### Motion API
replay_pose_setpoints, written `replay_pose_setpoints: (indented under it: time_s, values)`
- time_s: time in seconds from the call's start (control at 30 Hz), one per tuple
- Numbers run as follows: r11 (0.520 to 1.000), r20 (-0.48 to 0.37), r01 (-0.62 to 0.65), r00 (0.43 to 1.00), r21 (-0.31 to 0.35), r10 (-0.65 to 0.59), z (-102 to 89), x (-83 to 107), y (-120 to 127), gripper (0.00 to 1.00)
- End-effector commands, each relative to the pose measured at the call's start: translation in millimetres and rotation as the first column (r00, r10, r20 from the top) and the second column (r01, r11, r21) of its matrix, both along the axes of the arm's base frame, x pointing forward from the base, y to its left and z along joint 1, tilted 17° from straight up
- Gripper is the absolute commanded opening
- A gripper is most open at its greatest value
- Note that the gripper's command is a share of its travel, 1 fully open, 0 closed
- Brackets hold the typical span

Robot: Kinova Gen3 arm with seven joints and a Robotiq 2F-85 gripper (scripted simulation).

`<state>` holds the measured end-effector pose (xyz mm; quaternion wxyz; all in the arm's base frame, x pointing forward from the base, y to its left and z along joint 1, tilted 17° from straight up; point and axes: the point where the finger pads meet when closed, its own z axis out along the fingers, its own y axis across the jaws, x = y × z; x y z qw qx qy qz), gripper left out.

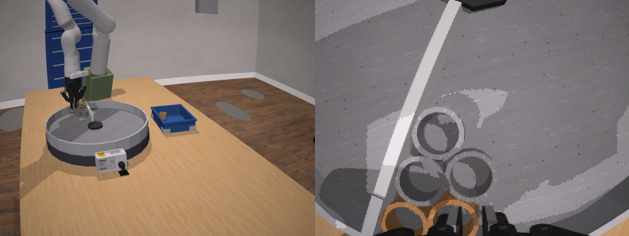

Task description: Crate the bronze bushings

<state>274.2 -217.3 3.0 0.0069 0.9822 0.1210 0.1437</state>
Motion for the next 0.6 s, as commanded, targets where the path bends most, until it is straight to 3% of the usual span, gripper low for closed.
replay_pose_setpoints:
  time_s: [0.0,0.57]
  values:
    - [1.000,0.000,0.000,1.000,0.001,0.000,-0.1,0.1,0.3,0.14]
    - [1.000,0.000,0.000,1.000,0.000,0.000,-5.8,1.8,0.3,0.14]
